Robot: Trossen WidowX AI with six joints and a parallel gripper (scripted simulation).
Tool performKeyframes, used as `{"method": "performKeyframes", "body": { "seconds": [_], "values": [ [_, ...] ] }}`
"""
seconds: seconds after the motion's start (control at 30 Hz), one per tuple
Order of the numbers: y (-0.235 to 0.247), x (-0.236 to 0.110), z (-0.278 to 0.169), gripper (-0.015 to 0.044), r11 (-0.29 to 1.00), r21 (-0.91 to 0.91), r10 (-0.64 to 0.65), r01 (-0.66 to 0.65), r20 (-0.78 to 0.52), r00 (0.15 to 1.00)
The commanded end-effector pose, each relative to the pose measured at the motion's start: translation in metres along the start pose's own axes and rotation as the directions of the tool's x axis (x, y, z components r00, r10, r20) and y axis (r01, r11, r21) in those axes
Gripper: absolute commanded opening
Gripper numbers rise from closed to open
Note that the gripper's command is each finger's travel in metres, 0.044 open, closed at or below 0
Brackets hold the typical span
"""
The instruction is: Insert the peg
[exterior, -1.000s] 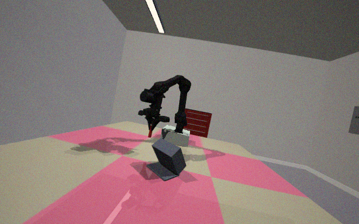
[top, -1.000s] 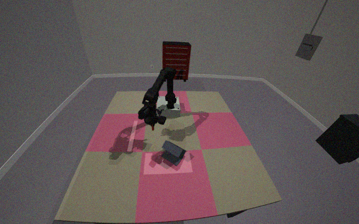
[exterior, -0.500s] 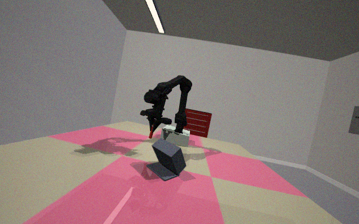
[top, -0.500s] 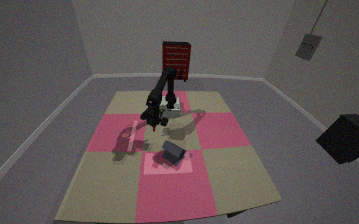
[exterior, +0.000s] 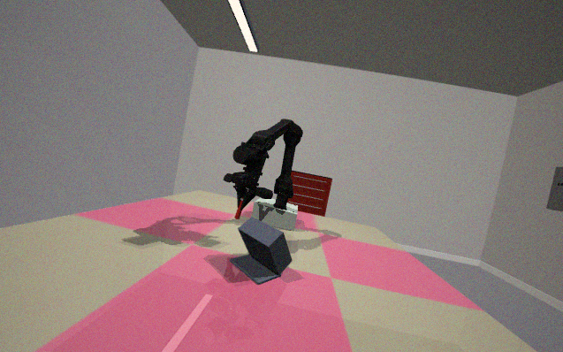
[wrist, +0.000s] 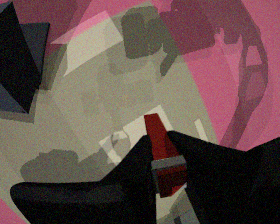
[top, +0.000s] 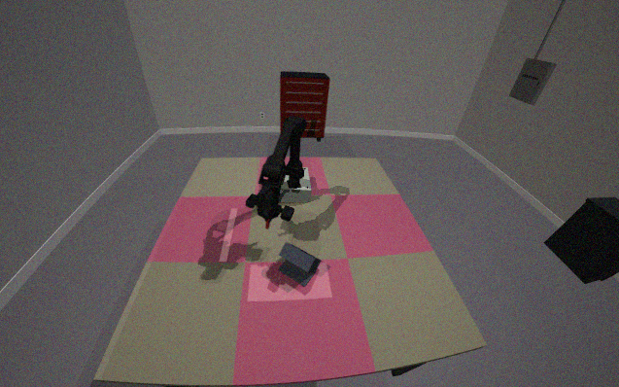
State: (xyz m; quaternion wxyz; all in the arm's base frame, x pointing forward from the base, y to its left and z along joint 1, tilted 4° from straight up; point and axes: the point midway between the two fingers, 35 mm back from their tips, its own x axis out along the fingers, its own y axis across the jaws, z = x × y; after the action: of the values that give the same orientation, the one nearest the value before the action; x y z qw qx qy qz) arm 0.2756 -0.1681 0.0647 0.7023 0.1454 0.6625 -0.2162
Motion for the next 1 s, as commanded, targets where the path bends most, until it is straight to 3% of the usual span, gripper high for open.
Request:
{"method": "performKeyframes", "body": {
  "seconds": [0.0,0.97],
  "values": [
    [0.003,0.001,0.000,0.0000,1.000,0.008,-0.016,0.016,0.007,1.000],
    [0.033,-0.002,0.004,0.0000,0.993,0.045,-0.108,0.105,0.088,0.990]
  ]
}}
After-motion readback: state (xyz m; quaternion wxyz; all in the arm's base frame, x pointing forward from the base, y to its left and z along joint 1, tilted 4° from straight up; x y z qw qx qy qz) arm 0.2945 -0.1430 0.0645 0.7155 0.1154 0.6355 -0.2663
